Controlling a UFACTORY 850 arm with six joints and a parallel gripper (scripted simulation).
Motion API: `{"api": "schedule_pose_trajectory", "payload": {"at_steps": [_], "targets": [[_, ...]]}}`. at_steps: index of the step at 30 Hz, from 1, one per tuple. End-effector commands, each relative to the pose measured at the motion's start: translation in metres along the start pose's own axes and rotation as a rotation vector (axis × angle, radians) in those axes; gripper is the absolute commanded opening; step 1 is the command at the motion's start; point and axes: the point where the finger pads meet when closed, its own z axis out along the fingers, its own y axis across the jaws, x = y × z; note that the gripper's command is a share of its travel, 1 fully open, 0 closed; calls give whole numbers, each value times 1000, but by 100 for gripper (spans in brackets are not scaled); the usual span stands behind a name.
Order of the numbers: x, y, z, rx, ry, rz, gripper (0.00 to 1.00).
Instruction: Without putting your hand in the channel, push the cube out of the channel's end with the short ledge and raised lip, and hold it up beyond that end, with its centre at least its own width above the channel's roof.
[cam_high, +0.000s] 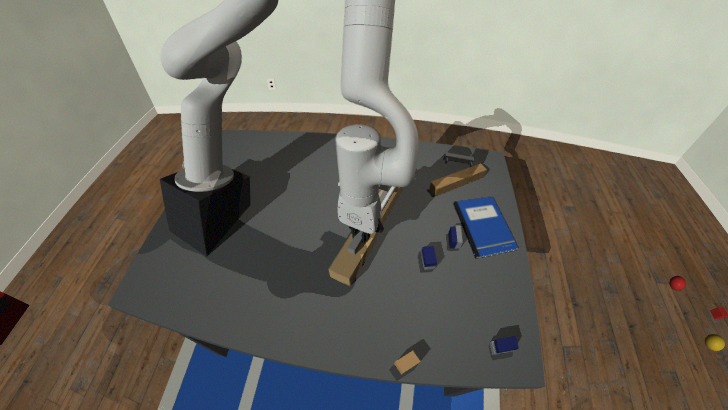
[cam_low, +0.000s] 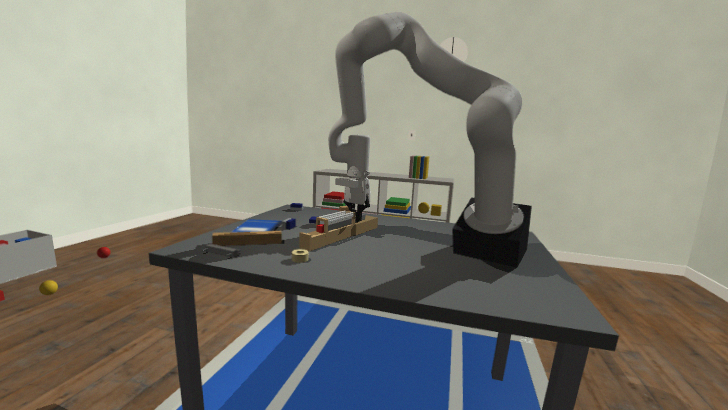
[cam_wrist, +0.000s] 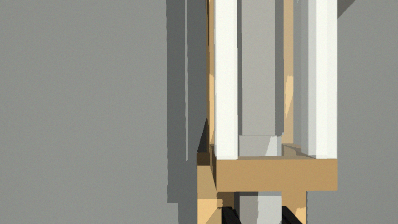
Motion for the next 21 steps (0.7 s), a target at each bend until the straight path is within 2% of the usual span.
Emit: {"api": "schedule_pose_trajectory", "payload": {"at_steps": [1,21], "targets": [[4,1,-1,-1,0,0,0],[14,1,-1,-1,0,0,0]]}}
